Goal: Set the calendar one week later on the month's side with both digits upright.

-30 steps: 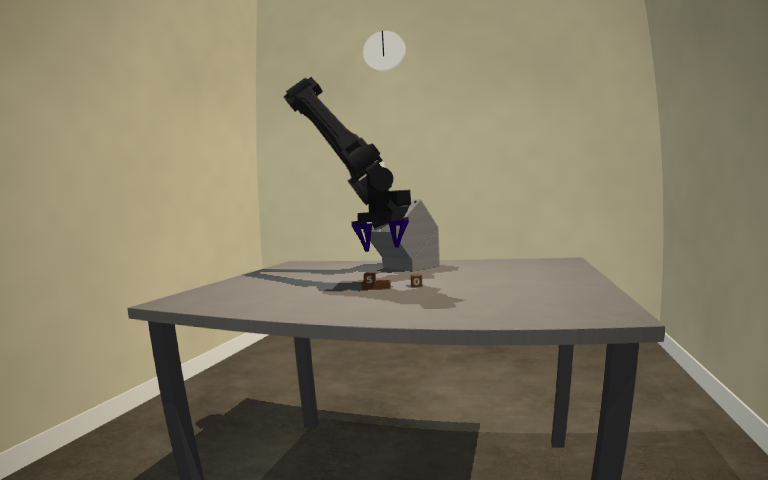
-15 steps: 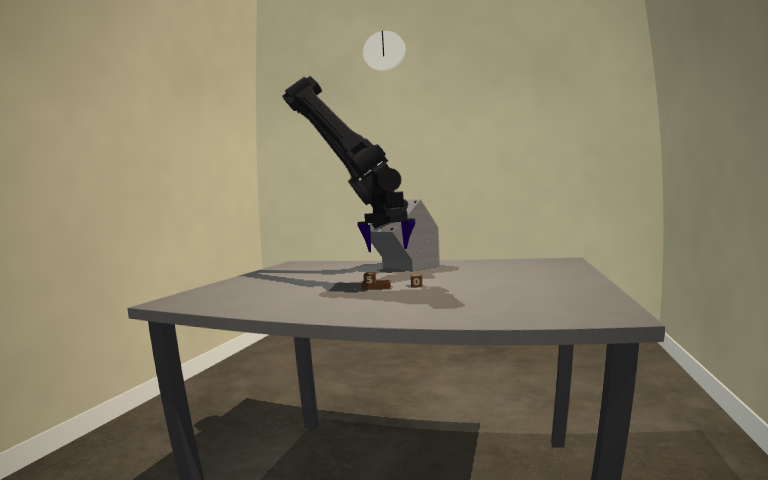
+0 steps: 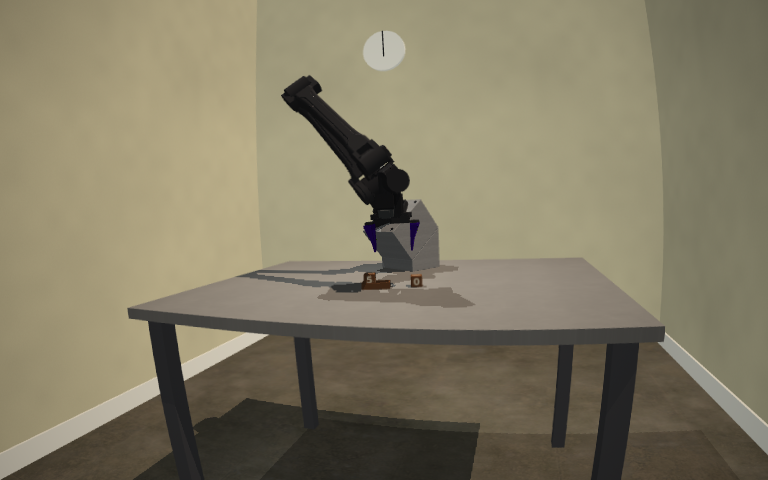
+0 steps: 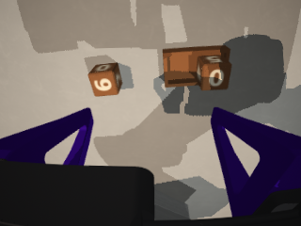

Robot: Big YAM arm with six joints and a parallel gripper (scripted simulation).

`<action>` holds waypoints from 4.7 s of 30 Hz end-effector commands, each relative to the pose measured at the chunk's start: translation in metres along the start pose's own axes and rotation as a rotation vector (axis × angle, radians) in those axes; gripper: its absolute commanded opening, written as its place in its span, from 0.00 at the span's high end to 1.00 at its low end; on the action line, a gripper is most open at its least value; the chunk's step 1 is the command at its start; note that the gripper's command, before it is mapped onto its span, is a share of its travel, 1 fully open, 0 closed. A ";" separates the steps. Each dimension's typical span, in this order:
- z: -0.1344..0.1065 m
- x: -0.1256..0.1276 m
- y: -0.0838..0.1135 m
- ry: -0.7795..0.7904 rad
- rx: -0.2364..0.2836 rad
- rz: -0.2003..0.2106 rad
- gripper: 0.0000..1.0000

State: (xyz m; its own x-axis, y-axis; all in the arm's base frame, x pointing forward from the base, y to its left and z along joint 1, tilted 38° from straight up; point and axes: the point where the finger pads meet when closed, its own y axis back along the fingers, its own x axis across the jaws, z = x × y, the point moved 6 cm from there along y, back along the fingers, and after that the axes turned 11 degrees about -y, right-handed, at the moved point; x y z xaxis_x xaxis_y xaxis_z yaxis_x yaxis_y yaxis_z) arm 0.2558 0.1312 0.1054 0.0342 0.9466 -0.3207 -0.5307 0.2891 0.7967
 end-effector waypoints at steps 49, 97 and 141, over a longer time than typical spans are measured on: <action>-0.007 0.061 -0.001 -1.393 -0.027 0.030 0.00; -0.006 0.064 -0.002 -1.484 -0.027 0.040 0.54; -0.020 0.051 -0.054 -1.464 -0.023 -0.005 0.54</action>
State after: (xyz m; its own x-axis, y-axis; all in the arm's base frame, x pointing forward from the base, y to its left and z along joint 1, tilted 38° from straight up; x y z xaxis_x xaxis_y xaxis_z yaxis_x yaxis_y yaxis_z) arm 0.2691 0.1657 0.0420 0.8376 0.2318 0.4946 -0.5452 0.2980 0.7835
